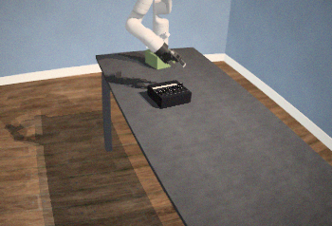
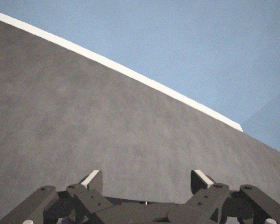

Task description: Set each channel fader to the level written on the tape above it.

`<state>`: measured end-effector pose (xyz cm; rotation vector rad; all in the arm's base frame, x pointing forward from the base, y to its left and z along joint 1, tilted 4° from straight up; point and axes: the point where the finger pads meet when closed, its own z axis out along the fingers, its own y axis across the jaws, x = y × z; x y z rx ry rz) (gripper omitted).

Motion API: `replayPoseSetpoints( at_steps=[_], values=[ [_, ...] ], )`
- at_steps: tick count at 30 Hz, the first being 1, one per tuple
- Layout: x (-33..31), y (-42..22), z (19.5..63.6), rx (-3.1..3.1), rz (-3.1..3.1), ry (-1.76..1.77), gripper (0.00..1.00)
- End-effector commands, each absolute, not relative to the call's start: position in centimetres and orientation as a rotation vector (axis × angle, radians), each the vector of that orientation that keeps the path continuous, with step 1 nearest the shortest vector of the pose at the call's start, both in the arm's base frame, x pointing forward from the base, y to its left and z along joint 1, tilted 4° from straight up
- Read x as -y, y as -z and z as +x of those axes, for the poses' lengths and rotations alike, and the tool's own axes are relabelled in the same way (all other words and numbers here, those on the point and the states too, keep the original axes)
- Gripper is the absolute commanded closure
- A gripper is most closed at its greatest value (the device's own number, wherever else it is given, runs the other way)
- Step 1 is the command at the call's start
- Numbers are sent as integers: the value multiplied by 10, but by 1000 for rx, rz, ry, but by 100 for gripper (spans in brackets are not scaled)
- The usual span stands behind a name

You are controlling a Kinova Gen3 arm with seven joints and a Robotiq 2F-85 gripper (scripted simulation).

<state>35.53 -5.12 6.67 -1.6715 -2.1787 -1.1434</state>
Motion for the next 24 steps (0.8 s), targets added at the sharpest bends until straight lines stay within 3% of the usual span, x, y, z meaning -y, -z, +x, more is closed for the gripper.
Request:
replayPoseSetpoints(
  at_steps=[1,24],
  values=[
    [50,-65,352,2271,-1590,1077,0],
    [51,-61,345,2435,-1427,940,0]
  ],
)
